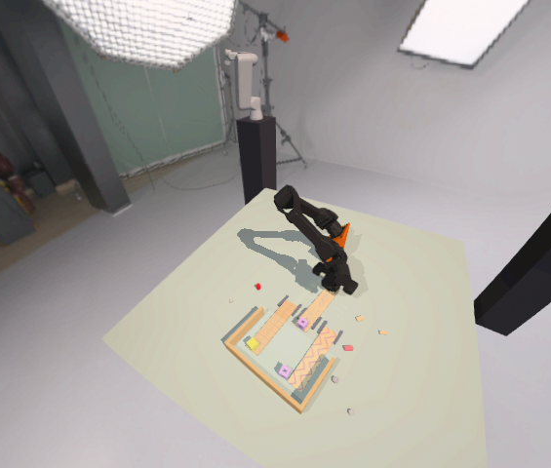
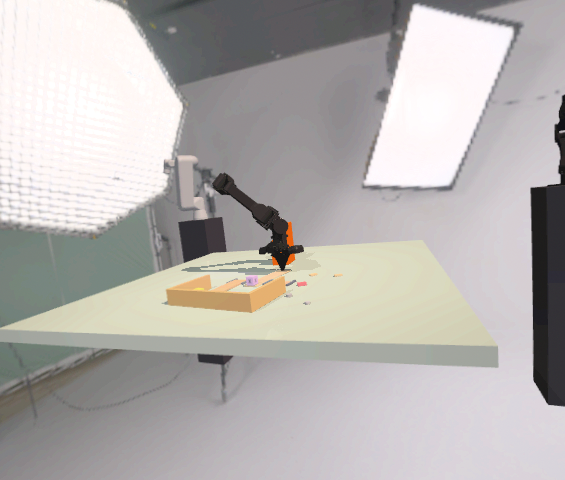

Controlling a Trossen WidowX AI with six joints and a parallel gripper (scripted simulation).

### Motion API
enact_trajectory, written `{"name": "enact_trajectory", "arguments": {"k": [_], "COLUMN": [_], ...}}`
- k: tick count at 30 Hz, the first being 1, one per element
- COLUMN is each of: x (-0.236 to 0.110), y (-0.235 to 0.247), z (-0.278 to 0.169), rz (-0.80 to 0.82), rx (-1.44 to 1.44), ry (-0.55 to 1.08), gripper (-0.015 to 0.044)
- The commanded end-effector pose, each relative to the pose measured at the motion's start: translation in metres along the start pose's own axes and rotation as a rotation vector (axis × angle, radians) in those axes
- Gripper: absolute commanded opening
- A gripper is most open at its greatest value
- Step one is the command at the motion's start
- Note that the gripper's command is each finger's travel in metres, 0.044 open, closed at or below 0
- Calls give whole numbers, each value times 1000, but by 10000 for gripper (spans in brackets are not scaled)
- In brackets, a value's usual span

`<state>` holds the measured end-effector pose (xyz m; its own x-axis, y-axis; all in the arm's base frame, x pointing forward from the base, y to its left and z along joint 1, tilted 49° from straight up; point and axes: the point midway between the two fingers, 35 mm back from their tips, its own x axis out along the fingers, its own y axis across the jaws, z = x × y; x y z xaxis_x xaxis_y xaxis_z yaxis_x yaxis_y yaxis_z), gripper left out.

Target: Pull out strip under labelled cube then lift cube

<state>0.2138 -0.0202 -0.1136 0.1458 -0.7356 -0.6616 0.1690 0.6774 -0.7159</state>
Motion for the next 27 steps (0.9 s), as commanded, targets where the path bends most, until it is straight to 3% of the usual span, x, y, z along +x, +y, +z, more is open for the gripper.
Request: {"name": "enact_trajectory", "arguments": {"k": [1,2,7,13,27], "x": [5,-2,-40,-42,-41], "y": [-5,0,1,1,2], "z": [-18,0,3,1,52], "rz": [-8,0,-5,-6,-6], "rx": [-22,-1,-20,-21,-36], "ry": [41,2,39,41,40], "gripper": [0,0,0,0,368]}}
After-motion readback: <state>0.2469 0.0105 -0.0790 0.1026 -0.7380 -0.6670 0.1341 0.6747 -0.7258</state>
